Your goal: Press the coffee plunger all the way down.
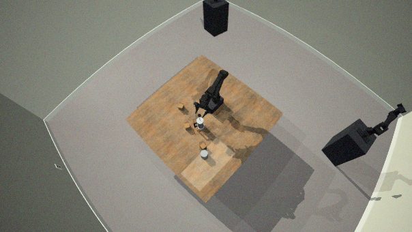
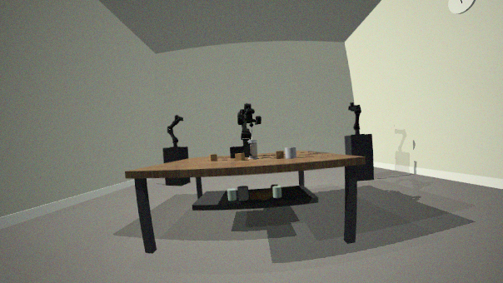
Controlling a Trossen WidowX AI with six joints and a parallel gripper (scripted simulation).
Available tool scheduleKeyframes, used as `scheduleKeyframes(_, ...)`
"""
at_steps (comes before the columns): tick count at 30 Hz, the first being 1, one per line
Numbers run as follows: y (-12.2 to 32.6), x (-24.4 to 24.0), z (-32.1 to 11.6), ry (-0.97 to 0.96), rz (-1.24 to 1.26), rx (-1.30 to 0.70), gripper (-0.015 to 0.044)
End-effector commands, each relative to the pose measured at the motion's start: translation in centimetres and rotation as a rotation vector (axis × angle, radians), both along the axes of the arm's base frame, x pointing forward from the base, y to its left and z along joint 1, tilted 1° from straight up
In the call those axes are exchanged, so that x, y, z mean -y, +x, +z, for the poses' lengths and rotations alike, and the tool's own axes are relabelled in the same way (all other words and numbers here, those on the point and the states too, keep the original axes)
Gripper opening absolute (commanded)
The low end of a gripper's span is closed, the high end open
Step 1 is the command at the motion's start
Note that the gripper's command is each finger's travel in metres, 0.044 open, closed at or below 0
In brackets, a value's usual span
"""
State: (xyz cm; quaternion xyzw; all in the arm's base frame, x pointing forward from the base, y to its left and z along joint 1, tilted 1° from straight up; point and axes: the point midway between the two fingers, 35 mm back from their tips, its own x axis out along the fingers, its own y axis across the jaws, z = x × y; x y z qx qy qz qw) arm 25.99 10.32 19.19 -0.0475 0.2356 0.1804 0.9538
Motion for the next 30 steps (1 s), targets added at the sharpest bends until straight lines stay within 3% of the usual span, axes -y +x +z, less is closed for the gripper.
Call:
scheduleKeyframes(1, 0.0, -0.1, 0.0, 0.004, 0.004, 0.0, 0.0282)
scheduleKeyframes(7, 0.0, -0.1, 0.0, 0.004, 0.004, 0.0, 0.0125)
scheduleKeyframes(30, 0.6, -0.3, -1.9, 0.004, 0.004, 0.0, 0.0122)
